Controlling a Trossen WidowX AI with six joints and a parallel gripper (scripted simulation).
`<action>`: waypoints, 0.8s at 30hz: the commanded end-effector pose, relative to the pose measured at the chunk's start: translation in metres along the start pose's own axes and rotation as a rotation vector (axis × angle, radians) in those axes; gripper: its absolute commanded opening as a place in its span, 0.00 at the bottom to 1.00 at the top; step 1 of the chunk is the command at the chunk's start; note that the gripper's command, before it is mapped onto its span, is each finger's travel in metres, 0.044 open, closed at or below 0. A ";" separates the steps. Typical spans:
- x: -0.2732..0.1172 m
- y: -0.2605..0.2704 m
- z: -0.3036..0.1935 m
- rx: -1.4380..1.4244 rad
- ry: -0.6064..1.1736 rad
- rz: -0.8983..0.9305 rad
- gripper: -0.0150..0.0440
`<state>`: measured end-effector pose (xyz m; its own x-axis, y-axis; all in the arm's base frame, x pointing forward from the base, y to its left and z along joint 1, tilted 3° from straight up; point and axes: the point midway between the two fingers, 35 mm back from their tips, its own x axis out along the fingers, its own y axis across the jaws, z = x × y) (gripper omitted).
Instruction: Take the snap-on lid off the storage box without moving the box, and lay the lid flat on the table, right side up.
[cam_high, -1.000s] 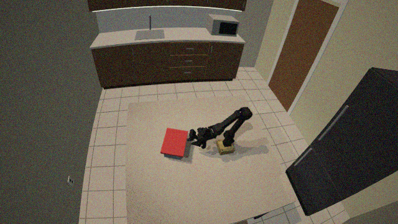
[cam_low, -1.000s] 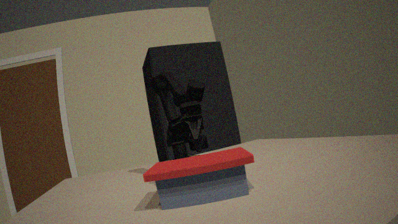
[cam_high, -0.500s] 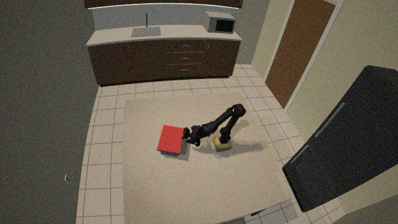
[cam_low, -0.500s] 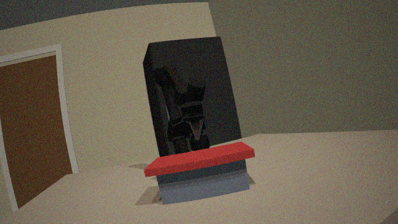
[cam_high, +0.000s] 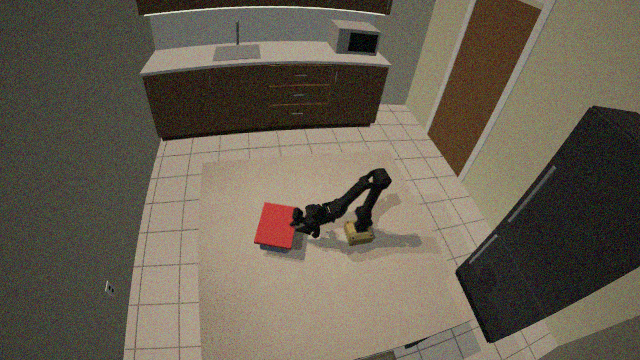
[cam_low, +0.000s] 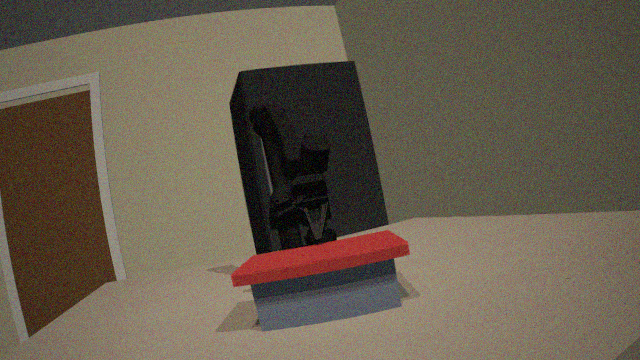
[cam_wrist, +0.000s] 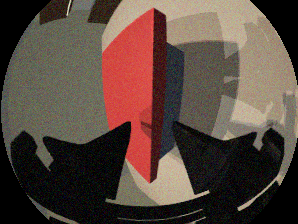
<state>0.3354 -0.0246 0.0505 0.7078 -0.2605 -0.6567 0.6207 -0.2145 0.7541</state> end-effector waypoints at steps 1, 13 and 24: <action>0.005 0.001 0.000 -0.003 0.004 0.004 0.65; 0.005 0.001 0.000 -0.003 0.004 0.004 0.45; 0.004 0.002 0.001 0.002 -0.001 0.005 0.25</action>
<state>0.3393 -0.0269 0.0485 0.7108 -0.2626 -0.6526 0.6161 -0.2153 0.7577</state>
